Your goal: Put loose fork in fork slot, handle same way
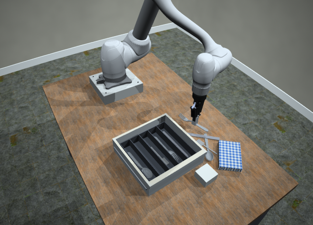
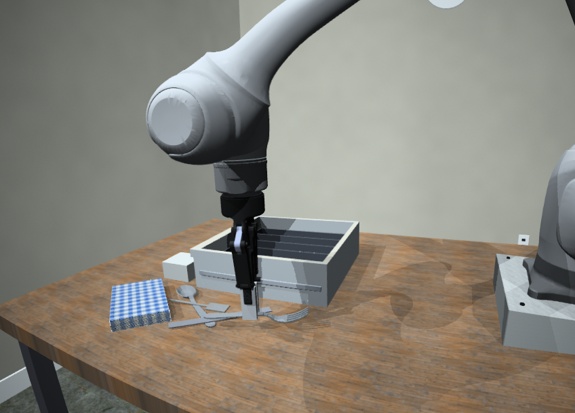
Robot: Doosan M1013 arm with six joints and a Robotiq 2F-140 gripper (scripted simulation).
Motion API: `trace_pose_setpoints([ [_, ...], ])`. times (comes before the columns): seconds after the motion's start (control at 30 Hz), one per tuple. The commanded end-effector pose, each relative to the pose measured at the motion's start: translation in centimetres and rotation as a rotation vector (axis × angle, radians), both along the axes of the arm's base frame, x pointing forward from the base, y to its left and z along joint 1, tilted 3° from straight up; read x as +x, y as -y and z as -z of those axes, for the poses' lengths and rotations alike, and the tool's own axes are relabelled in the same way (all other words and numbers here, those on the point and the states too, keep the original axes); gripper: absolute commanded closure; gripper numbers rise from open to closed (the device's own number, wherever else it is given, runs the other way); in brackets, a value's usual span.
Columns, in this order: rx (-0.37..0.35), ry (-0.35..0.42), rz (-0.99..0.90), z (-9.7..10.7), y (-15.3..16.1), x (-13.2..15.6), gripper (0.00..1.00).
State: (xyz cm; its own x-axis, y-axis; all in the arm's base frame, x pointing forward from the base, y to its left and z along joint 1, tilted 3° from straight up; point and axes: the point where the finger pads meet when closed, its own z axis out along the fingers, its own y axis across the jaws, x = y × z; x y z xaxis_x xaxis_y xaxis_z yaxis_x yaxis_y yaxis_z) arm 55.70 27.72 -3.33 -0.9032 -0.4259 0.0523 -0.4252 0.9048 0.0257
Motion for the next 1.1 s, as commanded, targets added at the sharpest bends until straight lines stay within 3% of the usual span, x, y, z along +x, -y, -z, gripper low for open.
trace_pose_setpoints([
  [0.0,0.001,0.0,0.003,-1.3,0.2,0.4,0.97],
  [0.47,0.001,0.0,0.003,-8.6,0.2,0.8,0.97],
  [0.53,0.001,0.0,0.003,-8.6,0.2,0.8,0.97],
  [0.87,0.001,0.0,0.003,-13.2,0.2,1.1,0.97],
  [1.07,0.001,0.0,0.003,-14.4,0.2,1.1,0.97],
])
